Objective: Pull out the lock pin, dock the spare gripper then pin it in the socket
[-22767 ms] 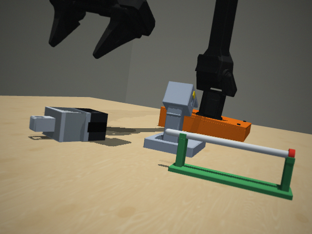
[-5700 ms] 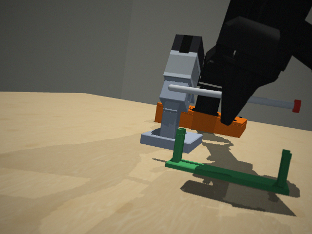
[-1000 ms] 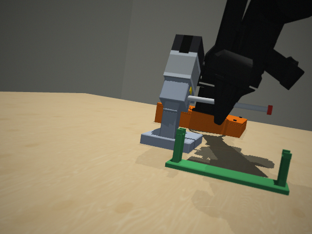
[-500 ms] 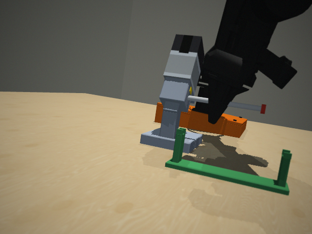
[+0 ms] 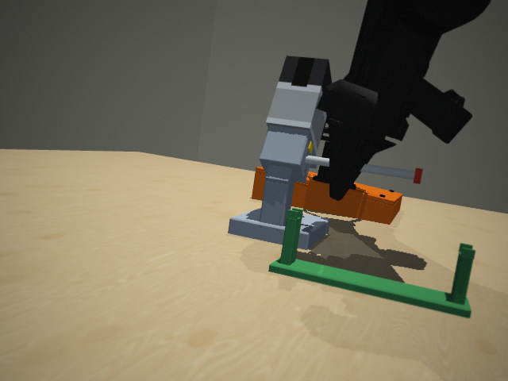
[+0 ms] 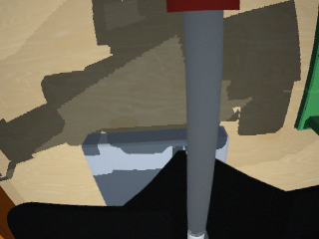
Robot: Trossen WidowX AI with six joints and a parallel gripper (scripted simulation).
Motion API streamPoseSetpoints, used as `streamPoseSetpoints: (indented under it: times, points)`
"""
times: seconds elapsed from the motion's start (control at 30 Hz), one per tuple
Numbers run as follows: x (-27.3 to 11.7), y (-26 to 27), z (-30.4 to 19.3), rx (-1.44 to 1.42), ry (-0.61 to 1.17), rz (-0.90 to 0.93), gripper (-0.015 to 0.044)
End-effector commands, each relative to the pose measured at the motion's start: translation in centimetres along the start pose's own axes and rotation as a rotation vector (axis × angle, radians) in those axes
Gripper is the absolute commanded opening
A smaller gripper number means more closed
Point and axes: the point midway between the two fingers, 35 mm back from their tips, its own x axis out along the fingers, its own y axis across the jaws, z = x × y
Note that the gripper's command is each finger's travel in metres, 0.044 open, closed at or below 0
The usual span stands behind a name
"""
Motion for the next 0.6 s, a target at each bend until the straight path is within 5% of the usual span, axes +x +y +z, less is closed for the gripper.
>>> streamPoseSetpoints:
  times: [0.0,0.43,0.57]
  points:
    - [0.06,-0.04,-0.30,-0.003,0.003,-0.002,0.0000]
    - [0.23,-0.06,-0.97,-0.003,0.003,0.002,0.0000]
    - [0.21,-0.02,-0.81,0.000,-0.001,0.004,0.0105]
